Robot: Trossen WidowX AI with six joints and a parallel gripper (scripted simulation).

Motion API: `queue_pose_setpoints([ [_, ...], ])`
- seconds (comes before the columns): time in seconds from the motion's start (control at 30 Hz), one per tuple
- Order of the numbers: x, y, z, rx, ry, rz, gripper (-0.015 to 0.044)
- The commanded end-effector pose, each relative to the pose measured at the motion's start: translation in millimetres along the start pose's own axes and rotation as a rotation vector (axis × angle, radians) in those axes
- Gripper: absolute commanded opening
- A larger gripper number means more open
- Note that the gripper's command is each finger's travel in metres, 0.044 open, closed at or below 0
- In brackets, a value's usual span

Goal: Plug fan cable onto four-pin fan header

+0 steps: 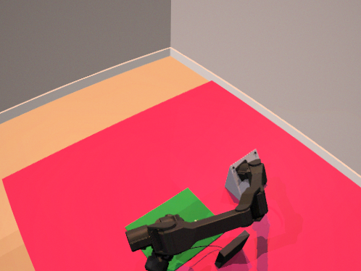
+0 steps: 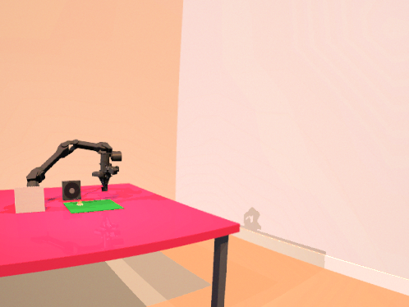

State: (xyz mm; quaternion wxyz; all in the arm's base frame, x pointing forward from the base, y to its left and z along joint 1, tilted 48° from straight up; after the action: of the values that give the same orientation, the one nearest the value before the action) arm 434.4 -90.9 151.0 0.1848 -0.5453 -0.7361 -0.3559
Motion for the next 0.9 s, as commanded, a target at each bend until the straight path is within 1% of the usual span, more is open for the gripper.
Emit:
queue_pose_setpoints([
  [0.0, 2, 8, 0, -0.008, 0.013, 0.127, 0.0000],
  [0.27, 3, 10, 1, -0.003, 0.008, 0.151, 0.0000],
  [0.87, 19, 12, 26, 0.119, -0.201, 0.163, 0.0000],
])
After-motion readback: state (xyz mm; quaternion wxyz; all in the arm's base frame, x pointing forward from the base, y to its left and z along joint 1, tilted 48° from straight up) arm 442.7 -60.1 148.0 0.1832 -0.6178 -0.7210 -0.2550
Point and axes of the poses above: the point midway between the two fingers, 35 mm back from their tips, its own z axis out along the fingers, its own y axis across the jaws, x = y × z, the point moved 9 cm from there along -z, back along the fingers, and after that the axes turned 10 degrees about z, right-handed, at the moved point
